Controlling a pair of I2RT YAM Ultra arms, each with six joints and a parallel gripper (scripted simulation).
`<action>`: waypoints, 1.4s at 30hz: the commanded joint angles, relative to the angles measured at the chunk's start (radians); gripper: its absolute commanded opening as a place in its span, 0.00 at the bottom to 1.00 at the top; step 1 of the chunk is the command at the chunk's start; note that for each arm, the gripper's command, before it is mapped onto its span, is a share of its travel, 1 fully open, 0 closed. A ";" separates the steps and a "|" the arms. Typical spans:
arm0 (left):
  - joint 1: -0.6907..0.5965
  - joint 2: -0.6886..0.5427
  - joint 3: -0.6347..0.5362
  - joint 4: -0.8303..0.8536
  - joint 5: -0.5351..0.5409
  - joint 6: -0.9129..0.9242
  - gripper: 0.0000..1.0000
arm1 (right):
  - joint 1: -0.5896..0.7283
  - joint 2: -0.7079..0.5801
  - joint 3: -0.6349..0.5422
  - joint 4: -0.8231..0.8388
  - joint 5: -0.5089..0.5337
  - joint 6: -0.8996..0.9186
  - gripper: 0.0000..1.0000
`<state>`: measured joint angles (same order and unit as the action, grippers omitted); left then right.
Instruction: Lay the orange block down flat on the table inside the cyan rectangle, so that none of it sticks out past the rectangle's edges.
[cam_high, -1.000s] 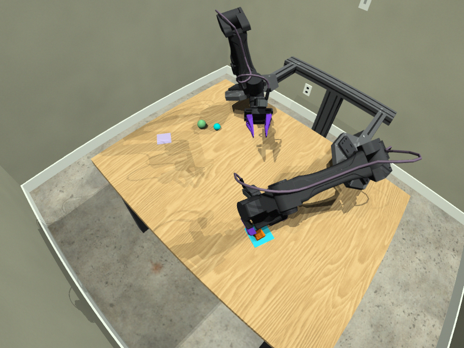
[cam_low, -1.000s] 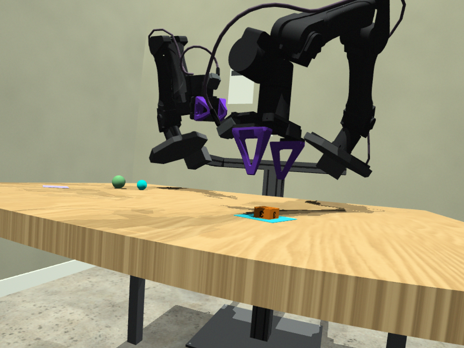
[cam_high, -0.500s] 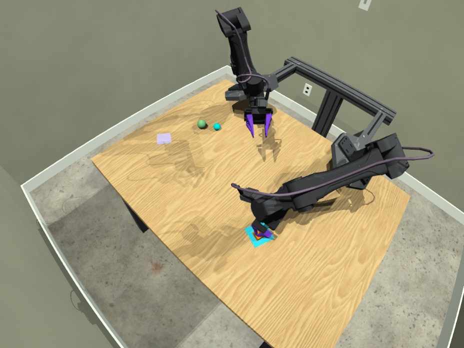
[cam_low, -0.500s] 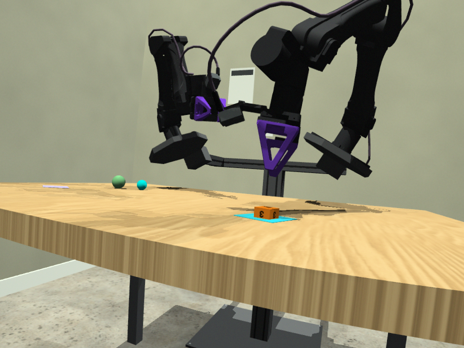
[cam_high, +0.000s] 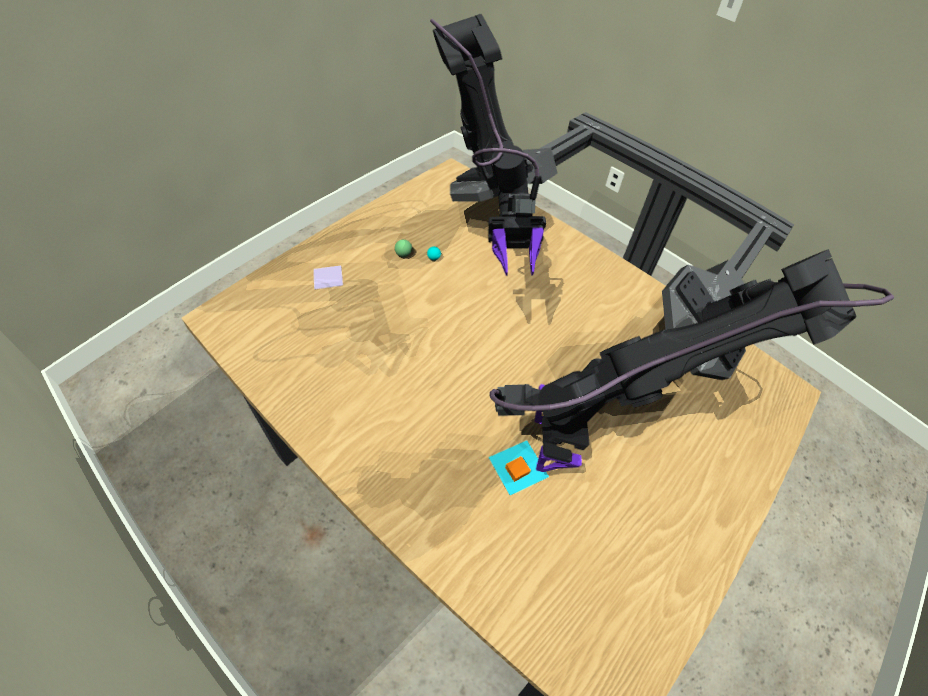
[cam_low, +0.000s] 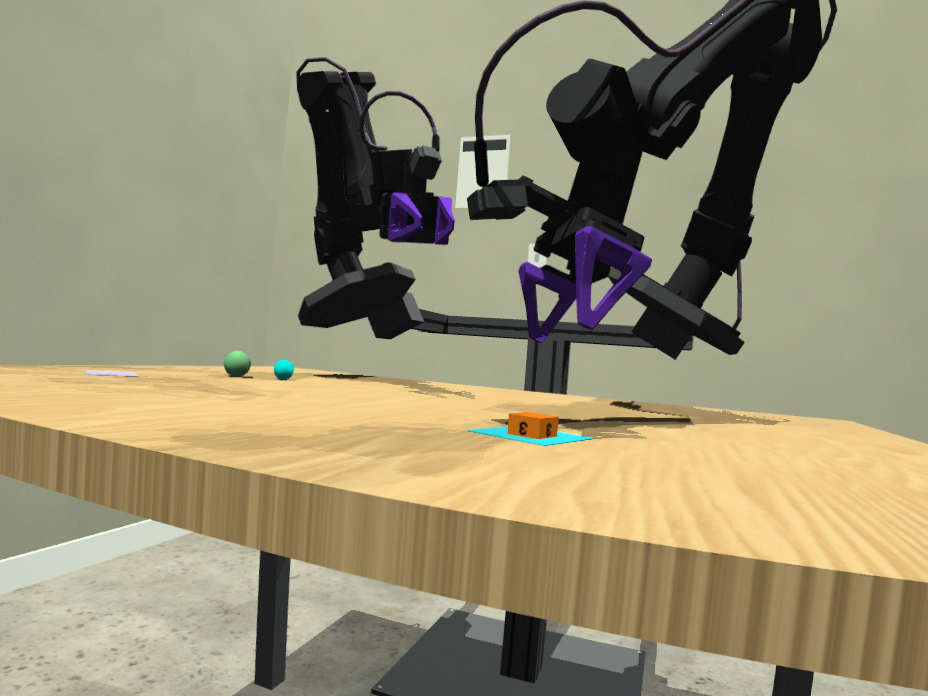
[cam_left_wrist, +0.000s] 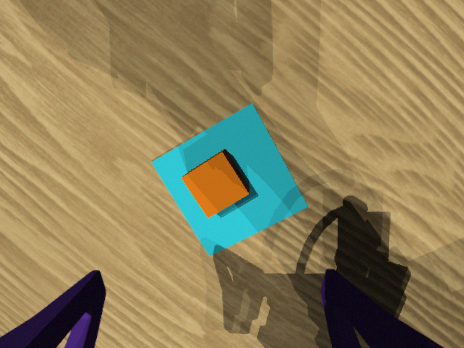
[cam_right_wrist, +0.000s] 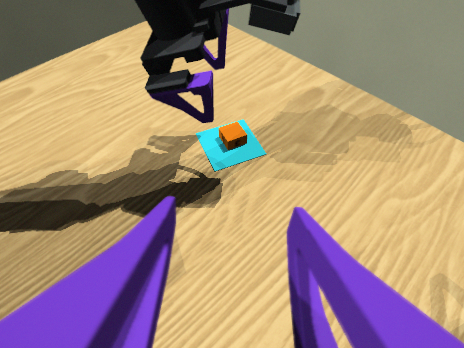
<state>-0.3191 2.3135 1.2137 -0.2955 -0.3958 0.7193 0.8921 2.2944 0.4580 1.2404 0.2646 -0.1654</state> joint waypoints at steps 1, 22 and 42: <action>-0.024 -0.061 -0.076 0.124 -0.017 -0.184 1.00 | 0.002 -0.003 0.007 0.009 -0.005 -0.004 0.46; -0.091 -0.157 -0.320 0.359 -0.131 -0.599 1.00 | 0.002 -0.003 0.007 0.009 -0.005 -0.004 0.46; -0.092 -0.157 -0.320 0.360 -0.132 -0.599 1.00 | 0.002 -0.003 0.007 0.009 -0.005 -0.004 0.46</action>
<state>-0.3962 2.1838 0.9112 0.0536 -0.5194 0.1318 0.8921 2.2944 0.4580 1.2404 0.2646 -0.1654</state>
